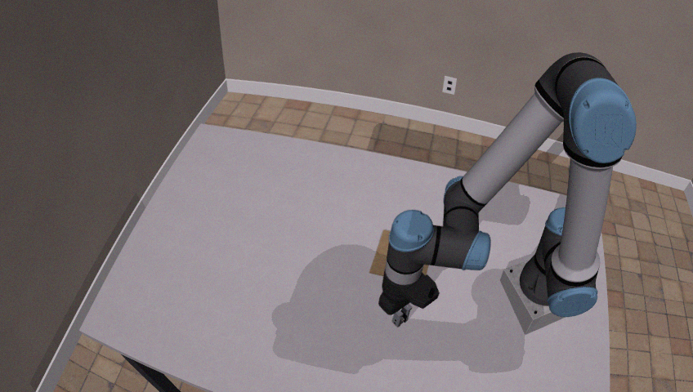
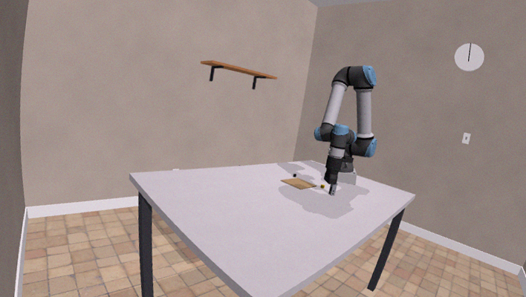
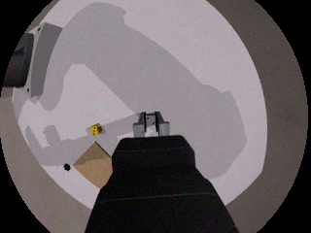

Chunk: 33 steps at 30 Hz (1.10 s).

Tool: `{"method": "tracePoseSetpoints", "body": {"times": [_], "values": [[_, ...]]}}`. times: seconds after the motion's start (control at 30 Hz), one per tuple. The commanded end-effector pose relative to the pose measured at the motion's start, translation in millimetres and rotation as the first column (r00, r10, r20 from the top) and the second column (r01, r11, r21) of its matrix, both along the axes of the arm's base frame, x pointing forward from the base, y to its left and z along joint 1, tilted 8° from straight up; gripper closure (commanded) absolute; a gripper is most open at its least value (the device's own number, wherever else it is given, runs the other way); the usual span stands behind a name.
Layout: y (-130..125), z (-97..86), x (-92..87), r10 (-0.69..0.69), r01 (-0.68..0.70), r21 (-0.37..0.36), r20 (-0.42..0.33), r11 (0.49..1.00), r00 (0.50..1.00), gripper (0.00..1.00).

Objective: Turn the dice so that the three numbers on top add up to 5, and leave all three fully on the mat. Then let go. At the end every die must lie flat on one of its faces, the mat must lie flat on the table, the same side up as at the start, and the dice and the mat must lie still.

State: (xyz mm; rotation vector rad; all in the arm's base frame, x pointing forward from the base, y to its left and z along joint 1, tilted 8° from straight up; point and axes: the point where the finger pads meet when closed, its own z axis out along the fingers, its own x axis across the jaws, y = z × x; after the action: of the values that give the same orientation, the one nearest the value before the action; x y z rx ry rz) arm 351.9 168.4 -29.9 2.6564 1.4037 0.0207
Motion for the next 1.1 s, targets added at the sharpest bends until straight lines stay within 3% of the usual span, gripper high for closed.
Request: {"method": "tracePoseSetpoints", "body": {"times": [0.0, 0.63, 0.83, 1.07], "values": [[0, 0.3, 0.4, 0.0, 0.0, 0.0, 0.001, 1.0, 1.0, 0.66], [1, 3.9, 0.1, 0.0, 0.0, 0.0, 0.001, 1.0, 1.0, 0.66], [3, 21.2, -1.2, 0.0, 0.0, 0.0, 0.001, 1.0, 1.0, 0.66], [7, 56.6, -4.0, 0.0, 0.0, 0.0, 0.001, 1.0, 1.0, 0.66]]}}
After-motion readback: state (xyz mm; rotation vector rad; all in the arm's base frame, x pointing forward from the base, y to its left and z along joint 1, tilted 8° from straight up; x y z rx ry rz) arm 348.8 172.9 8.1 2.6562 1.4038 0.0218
